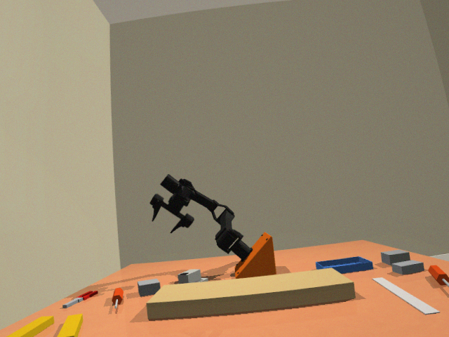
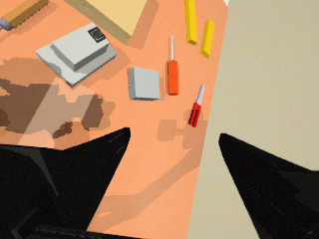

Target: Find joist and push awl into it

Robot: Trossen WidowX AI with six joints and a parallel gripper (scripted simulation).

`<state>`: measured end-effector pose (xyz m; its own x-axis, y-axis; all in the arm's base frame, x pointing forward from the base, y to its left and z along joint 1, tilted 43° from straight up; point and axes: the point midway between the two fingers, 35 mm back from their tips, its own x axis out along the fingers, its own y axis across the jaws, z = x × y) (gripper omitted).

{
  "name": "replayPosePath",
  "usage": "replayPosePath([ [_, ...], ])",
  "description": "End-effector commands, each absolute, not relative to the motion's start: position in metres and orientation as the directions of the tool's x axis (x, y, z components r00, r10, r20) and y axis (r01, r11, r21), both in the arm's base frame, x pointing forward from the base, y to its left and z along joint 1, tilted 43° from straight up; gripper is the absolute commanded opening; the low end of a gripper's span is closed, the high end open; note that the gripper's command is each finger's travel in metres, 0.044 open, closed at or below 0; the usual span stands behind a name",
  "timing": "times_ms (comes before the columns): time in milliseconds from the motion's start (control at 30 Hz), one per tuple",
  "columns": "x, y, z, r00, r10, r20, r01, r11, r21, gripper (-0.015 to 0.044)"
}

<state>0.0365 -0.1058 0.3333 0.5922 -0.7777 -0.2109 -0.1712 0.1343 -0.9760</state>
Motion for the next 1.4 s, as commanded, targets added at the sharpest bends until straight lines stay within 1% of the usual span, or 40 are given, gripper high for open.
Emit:
replayPosePath([
  [0,0.038,-0.106,0.333,0.592,-0.777,-0.214,-0.169,0.140,-0.976,0.0426],
  [33,0.041,-0.107,0.332,0.590,-0.776,-0.223,-0.164,0.156,-0.974,0.0440],
  [167,0.079,-0.113,0.315,0.566,-0.761,-0.318,-0.100,0.319,-0.942,0.0440],
  [300,0.128,-0.120,0.278,0.502,-0.737,-0.452,0.022,0.534,-0.845,0.0440],
  [433,0.156,-0.124,0.237,0.404,-0.735,-0.545,0.185,0.649,-0.738,0.0440],
  [700,0.177,-0.124,0.179,0.260,-0.740,-0.620,0.425,0.664,-0.615,0.0440],
  [1367,0.184,-0.124,0.177,0.256,-0.740,-0.621,0.431,0.663,-0.612,0.0440],
])
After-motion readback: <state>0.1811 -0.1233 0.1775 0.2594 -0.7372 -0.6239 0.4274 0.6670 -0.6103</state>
